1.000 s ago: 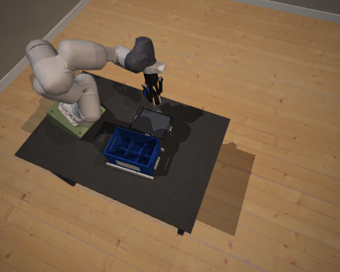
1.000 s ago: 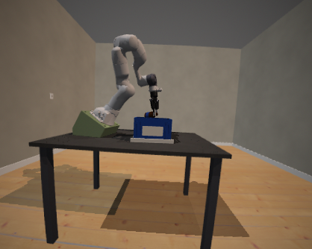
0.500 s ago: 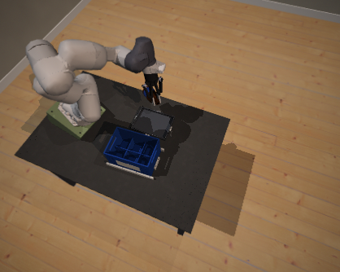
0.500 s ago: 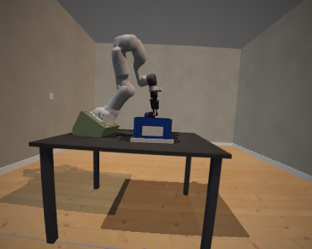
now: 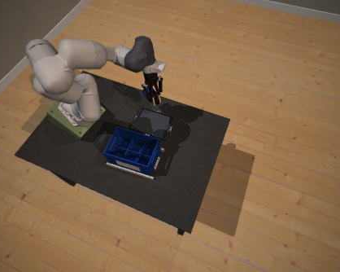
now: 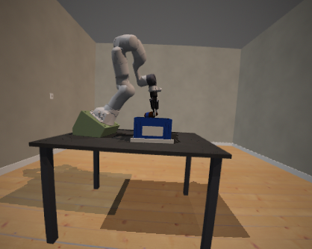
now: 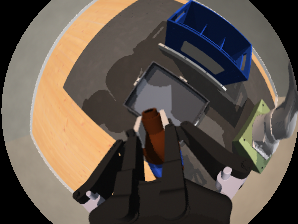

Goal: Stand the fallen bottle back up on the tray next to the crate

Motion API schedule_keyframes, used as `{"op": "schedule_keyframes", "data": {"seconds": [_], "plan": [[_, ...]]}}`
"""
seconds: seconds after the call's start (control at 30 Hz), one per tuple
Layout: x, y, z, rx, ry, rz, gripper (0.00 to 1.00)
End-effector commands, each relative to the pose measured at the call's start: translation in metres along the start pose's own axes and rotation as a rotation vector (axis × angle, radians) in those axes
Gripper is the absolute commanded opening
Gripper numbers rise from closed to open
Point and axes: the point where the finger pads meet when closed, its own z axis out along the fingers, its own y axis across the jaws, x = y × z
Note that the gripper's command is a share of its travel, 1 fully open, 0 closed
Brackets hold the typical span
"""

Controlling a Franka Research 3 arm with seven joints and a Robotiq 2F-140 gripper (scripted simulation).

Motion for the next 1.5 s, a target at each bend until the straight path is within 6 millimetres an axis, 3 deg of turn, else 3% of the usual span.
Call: {"op": "schedule_keyframes", "data": {"seconds": [0.0,0.77,1.47], "plan": [[0.0001,-0.0001,-0.0001,-0.001,0.018,0.012,0.0],[-0.0024,-0.0002,-0.0004,0.0,0.148,0.011,0.0],[-0.0027,-0.0002,-0.0004,0.001,0.161,0.011,0.0]]}}
